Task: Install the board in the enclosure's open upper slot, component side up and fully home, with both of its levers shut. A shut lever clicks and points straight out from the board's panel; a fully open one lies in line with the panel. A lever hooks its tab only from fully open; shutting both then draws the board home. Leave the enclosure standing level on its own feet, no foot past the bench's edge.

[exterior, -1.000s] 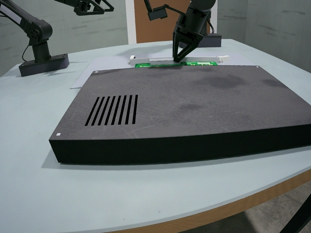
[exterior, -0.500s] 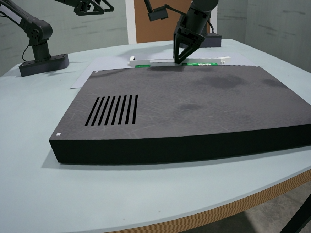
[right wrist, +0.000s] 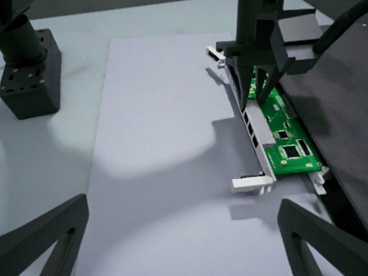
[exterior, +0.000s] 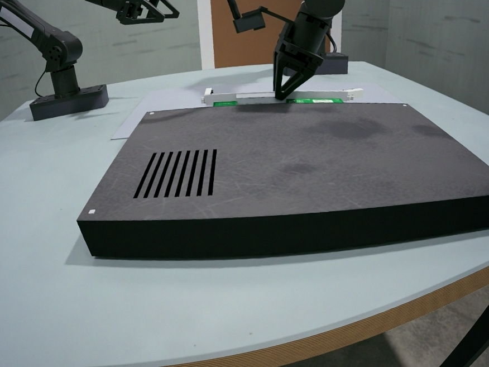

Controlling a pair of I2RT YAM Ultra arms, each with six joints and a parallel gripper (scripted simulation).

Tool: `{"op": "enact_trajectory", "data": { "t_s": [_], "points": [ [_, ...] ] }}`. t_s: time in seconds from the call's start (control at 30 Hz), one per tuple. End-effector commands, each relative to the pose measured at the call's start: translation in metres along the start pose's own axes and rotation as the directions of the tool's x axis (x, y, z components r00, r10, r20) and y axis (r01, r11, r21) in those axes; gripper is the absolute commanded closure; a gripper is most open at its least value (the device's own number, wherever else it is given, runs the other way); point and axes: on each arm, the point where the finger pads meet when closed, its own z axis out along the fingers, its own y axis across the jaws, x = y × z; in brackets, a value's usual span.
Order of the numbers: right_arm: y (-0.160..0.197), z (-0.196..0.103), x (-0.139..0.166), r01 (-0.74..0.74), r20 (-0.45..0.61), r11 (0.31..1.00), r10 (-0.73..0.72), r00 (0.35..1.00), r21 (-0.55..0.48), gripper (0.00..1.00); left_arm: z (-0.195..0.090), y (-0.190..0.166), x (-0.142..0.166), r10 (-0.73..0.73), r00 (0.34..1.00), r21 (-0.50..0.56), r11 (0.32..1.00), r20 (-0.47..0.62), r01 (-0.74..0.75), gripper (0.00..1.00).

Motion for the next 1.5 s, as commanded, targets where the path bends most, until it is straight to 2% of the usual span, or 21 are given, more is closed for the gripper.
{"op": "enact_trajectory", "data": {
  "t_s": [0.0, 0.33, 0.43, 0.6, 1.07, 1.1, 1.13, 1.47],
  "points": [
    [0.002, -0.003, 0.0, -0.004, -0.006, 1.0, 0.004, 1.0, -0.012, 0.0, -0.01, 0.015, -0.008, 0.015, 0.999, -0.024, 1.0, 0.031, -0.014, 0.82],
    [0.002, -0.003, 0.0, -0.004, -0.006, 1.0, 0.004, 1.0, -0.012, 0.0, -0.013, 0.018, -0.01, 0.022, 0.999, -0.039, 0.999, 0.034, -0.021, 0.82],
    [0.002, -0.003, 0.0, -0.004, -0.006, 1.0, 0.004, 1.0, -0.012, 0.0, -0.009, 0.013, -0.007, 0.013, 1.0, -0.011, 1.0, 0.028, -0.012, 0.82],
    [0.002, -0.003, 0.0, -0.004, -0.006, 1.0, 0.004, 1.0, -0.012, 0.0, -0.01, 0.034, -0.01, 0.013, 0.999, -0.03, 0.999, 0.041, -0.012, 0.82],
    [0.002, -0.003, 0.0, -0.004, -0.006, 1.0, 0.004, 1.0, -0.012, 0.0, -0.013, 0.037, -0.012, 0.014, 0.999, -0.031, 0.999, 0.041, -0.013, 0.82],
    [0.002, -0.003, 0.0, -0.004, -0.006, 1.0, 0.004, 1.0, -0.012, 0.0, -0.013, 0.037, -0.012, 0.014, 0.999, -0.031, 0.999, 0.041, -0.013, 0.7],
    [0.002, -0.003, 0.0, -0.004, -0.006, 1.0, 0.004, 1.0, -0.012, 0.0, -0.013, 0.037, -0.012, 0.014, 0.999, -0.031, 0.999, 0.041, -0.013, 0.68],
    [0.002, -0.003, 0.0, -0.004, -0.006, 1.0, 0.004, 1.0, -0.012, 0.0, -0.027, 0.035, -0.014, 0.038, 0.998, -0.078, 0.996, 0.053, -0.034, 0.68]
  ]
}}
